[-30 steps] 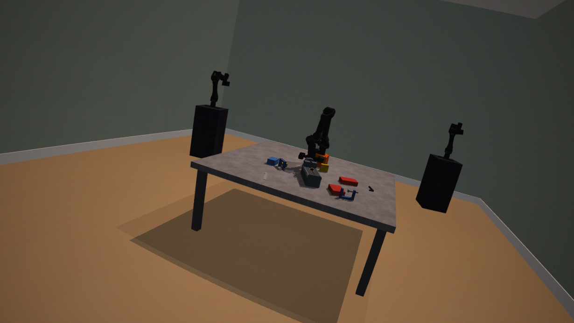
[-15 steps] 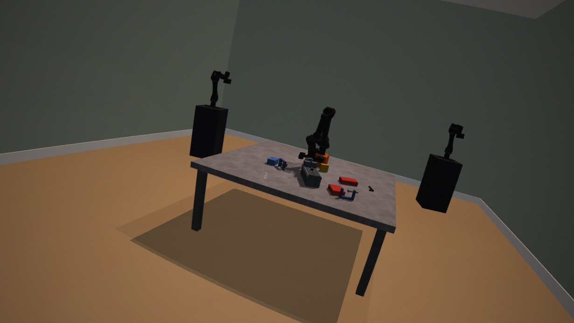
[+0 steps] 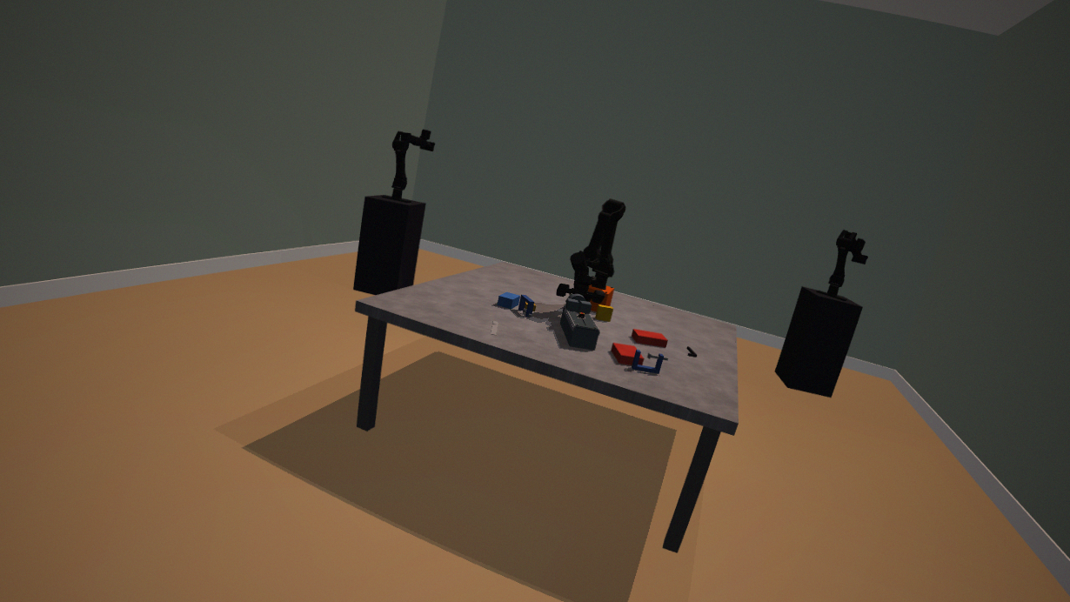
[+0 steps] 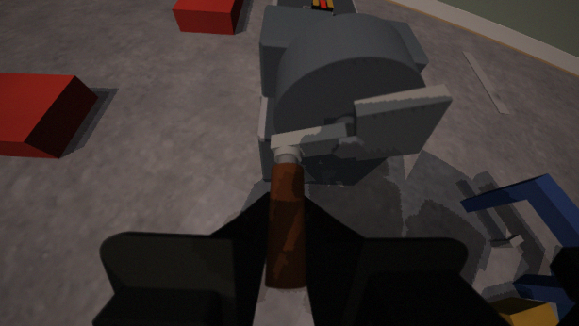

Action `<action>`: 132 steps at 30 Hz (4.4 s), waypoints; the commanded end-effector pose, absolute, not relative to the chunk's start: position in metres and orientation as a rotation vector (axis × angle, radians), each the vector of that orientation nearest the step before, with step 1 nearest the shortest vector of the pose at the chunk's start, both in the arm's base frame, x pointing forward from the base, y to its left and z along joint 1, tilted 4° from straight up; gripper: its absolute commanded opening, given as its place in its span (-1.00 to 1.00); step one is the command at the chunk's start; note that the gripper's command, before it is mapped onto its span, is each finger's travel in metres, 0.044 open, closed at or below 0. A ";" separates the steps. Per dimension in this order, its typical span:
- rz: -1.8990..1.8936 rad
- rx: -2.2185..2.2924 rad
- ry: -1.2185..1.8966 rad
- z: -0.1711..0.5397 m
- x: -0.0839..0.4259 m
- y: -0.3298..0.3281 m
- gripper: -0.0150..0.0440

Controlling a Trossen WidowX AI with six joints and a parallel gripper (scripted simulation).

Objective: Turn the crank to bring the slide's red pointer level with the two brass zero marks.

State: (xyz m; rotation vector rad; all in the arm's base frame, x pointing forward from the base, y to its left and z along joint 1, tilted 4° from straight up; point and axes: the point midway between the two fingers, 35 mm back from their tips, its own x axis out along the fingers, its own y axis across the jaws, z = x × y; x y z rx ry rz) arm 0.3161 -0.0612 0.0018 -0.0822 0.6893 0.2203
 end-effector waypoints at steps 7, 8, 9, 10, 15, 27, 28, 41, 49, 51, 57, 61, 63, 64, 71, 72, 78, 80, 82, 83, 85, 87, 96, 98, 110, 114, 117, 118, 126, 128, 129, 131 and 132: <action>0.220 -0.082 0.690 0.002 0.316 -0.061 0.49; 0.220 -0.082 0.690 0.002 0.316 -0.061 0.58; 0.220 -0.082 0.690 0.002 0.316 -0.061 0.67; 0.220 -0.082 0.690 0.002 0.316 -0.061 0.75; 0.220 -0.082 0.690 0.003 0.316 -0.061 1.00; 0.220 -0.082 0.689 0.037 0.315 -0.063 1.00; 0.220 -0.082 0.689 0.040 0.315 -0.063 1.00; 0.219 -0.080 0.690 0.092 0.315 -0.067 1.00; 0.216 -0.077 0.693 0.149 0.303 -0.065 1.00; 0.219 -0.084 0.694 0.150 0.303 -0.065 1.00; 0.304 -0.316 0.718 0.159 0.319 -0.069 1.00; 0.375 -0.490 0.732 0.165 0.331 -0.071 1.00; 0.413 -0.577 0.737 0.168 0.337 -0.071 1.00; 0.433 -0.621 0.739 0.169 0.340 -0.072 1.00; 0.583 -0.924 0.741 0.177 0.361 -0.072 1.00; 0.606 -0.968 0.738 0.178 0.364 -0.072 1.00; 0.756 -1.231 0.710 0.183 0.383 -0.067 1.00; 0.809 -1.317 0.696 0.185 0.390 -0.065 1.00; 0.860 -1.402 0.685 0.185 0.396 -0.065 1.00; 0.886 -1.444 0.678 0.186 0.398 -0.065 1.00; 0.939 -1.527 0.663 0.187 0.404 -0.064 1.00; 0.995 -1.609 0.645 0.187 0.409 -0.063 1.00; 1.268 -1.962 0.534 0.187 0.430 -0.059 1.00; 1.334 -2.036 0.501 0.187 0.435 -0.057 1.00; 1.659 -2.350 0.293 0.164 0.453 -0.050 1.00; 1.696 -2.380 0.265 0.161 0.455 -0.049 1.00; 1.696 -2.380 0.265 0.161 0.455 -0.049 1.00; 1.696 -2.380 0.265 0.161 0.455 -0.049 1.00; 1.696 -2.380 0.265 0.161 0.455 -0.049 1.00; 1.696 -2.380 0.265 0.161 0.455 -0.049 1.00; 1.696 -2.380 0.265 0.161 0.455 -0.049 1.00; 1.696 -2.380 0.265 0.161 0.455 -0.049 1.00; 1.696 -2.380 0.265 0.161 0.455 -0.049 1.00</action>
